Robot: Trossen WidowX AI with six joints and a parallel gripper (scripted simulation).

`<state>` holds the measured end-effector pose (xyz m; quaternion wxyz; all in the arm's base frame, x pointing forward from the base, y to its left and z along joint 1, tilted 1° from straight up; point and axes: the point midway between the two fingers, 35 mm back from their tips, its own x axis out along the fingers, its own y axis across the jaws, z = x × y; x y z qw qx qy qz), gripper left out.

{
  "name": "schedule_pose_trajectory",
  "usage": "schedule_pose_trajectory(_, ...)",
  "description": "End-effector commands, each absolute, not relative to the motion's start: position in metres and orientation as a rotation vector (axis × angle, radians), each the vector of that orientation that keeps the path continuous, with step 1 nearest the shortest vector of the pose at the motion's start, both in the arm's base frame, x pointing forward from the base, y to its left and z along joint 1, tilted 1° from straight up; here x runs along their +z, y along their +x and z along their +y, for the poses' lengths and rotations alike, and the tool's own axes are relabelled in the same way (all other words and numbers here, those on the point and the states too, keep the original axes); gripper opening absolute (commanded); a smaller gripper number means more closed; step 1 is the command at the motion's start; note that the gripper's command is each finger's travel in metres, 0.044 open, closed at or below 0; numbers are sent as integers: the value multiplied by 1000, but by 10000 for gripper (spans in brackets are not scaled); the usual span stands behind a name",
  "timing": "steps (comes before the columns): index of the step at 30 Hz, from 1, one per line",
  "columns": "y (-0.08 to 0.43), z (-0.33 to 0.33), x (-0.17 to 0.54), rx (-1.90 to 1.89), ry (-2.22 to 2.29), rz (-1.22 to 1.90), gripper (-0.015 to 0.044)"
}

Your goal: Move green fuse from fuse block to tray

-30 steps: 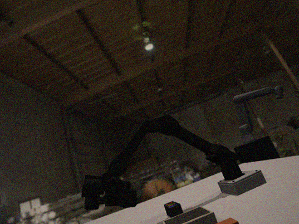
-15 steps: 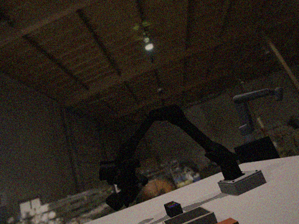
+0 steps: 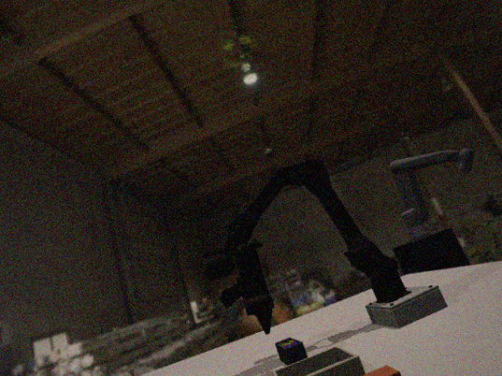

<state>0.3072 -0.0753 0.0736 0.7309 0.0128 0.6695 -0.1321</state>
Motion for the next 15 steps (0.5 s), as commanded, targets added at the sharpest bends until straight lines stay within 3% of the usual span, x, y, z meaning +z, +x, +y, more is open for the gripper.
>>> schedule_pose_trajectory(1,276,-55,76,-25,10,1519,61)
schedule_pose_trajectory(15,277,-54,73,-25,10,1519,61)
